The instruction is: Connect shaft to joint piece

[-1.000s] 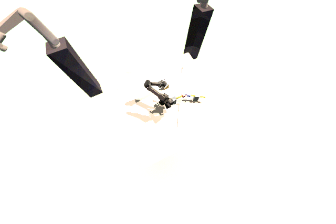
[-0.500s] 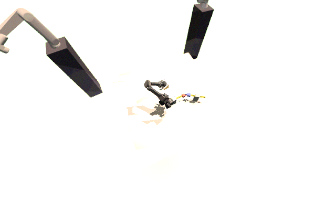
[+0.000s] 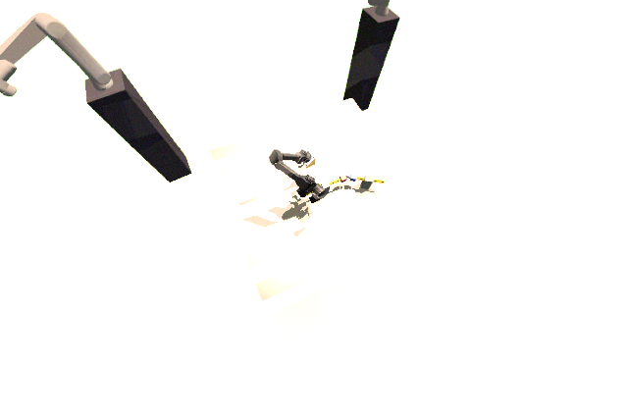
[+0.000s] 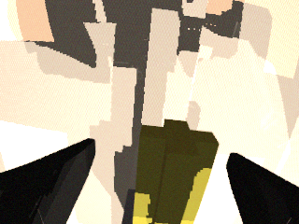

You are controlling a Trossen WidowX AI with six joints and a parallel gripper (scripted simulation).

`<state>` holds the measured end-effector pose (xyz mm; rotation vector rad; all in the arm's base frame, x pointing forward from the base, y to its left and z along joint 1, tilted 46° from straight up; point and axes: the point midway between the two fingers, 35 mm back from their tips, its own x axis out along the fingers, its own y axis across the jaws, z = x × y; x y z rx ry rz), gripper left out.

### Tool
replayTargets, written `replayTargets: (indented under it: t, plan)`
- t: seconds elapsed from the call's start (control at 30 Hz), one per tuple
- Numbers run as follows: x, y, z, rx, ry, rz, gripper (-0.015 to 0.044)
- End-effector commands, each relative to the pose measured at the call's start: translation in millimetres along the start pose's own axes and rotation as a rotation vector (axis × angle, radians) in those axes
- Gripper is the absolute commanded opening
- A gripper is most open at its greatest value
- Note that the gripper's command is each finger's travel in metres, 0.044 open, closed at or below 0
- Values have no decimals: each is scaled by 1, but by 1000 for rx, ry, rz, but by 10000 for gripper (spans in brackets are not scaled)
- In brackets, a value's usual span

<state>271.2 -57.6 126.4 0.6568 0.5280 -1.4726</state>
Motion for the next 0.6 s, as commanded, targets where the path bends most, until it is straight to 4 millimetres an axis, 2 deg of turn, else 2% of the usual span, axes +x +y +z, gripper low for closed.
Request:
replayTargets:
  t: [0.0, 0.33, 0.37, 0.47, 0.57]
  plan:
    - [0, 0, 0, 1, 0, 1, 440]
    - [0, 0, 0, 1, 0, 1, 440]
    - [-3, 0, 0, 0, 1, 0, 440]
    - [-27, 0, 0, -5, 7, -3, 440]
    - [-29, 0, 0, -5, 8, -3, 440]
